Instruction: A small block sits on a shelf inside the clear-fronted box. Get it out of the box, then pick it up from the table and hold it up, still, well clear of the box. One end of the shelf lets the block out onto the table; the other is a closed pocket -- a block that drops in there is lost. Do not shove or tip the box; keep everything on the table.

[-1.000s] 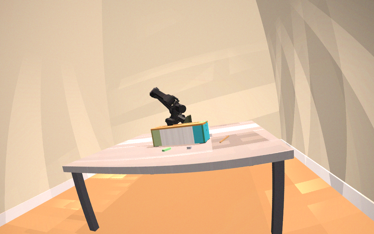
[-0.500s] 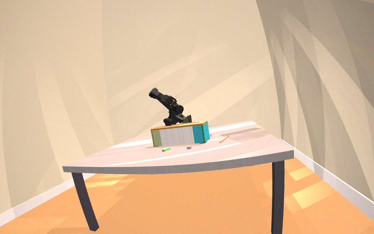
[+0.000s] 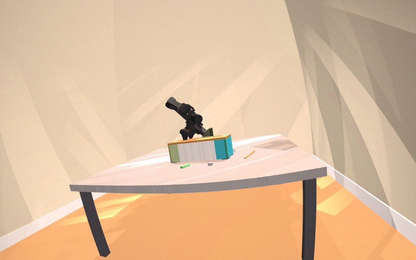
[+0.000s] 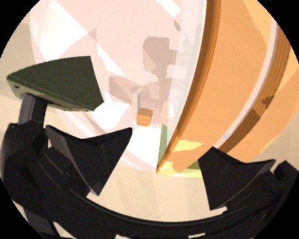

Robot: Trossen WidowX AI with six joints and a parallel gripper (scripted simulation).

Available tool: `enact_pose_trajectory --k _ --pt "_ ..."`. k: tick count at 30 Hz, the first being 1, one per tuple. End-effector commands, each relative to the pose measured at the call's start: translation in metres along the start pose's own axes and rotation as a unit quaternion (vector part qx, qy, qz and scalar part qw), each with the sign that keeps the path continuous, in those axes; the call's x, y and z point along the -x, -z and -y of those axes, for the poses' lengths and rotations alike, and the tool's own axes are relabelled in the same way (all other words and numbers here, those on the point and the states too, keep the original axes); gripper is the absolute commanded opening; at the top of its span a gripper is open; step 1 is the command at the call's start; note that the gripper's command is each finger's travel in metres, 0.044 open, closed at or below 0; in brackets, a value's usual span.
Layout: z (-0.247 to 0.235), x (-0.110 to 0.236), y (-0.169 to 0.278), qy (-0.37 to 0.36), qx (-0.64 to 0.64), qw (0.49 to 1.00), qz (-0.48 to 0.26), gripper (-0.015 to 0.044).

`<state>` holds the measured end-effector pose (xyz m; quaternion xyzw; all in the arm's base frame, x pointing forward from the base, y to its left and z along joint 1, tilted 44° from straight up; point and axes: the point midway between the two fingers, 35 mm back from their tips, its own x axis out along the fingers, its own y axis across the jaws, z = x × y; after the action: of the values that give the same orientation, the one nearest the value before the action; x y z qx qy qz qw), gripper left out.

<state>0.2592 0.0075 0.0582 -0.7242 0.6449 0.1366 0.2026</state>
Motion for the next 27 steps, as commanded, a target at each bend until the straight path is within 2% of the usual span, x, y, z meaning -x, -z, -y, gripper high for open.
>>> enact_pose_trajectory --k 1,3,7,11,15,21,27 --pt "0.001 0.035 0.008 0.008 -0.004 1.0 0.005 0.04" --pt "0.0 0.044 0.011 0.008 -0.005 1.0 0.004 0.04" --pt "0.002 0.042 0.009 0.014 -0.003 1.0 0.005 0.04" --pt "-0.003 0.043 0.019 0.032 0.079 0.996 0.027 0.0295" --pt "-0.011 0.043 0.035 0.071 0.21 0.974 0.052 0.0285" --pt "-0.024 0.041 0.053 0.145 0.394 0.906 0.058 0.0285" --pt "-0.037 0.037 0.066 0.222 0.555 0.801 0.021 0.0285"
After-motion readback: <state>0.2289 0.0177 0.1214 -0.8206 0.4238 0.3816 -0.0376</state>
